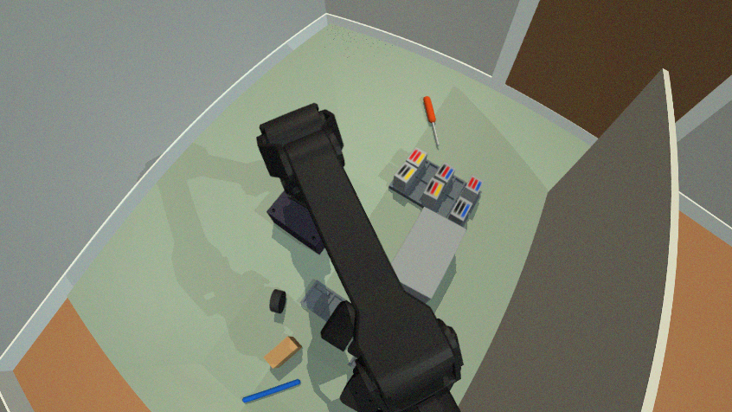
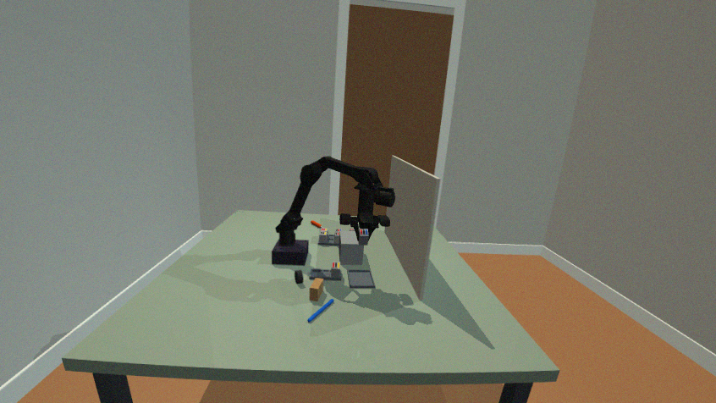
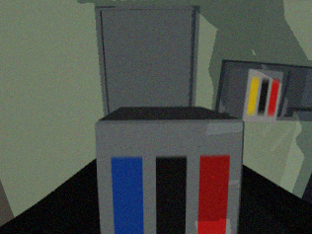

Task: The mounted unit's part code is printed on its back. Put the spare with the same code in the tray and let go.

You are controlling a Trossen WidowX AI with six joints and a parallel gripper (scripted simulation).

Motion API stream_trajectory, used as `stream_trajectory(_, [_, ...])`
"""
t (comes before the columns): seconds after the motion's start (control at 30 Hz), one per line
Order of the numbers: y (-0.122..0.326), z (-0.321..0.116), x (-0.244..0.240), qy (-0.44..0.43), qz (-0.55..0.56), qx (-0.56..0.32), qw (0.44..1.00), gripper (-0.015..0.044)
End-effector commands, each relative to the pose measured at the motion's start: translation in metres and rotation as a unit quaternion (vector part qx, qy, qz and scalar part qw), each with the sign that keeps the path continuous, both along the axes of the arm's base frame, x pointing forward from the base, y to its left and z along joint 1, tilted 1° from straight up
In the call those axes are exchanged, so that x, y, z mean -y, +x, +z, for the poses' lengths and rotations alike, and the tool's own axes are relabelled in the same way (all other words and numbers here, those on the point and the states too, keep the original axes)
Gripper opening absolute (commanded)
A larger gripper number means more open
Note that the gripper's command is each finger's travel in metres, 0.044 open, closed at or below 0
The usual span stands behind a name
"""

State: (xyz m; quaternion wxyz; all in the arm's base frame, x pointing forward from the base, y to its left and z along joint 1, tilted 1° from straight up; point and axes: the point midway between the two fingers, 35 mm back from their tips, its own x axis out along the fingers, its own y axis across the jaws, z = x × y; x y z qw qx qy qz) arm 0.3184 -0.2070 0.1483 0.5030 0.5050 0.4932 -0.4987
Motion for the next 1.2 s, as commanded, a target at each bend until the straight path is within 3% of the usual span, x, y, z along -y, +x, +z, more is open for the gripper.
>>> stream_trajectory(0.0, [0.003,-0.002,0.001,-0.001,-0.003,0.003,1.000,0.0000])
stream_trajectory(1.17, [0.009,-0.032,0.004,-0.001,-0.003,0.003,1.000,0.0000])
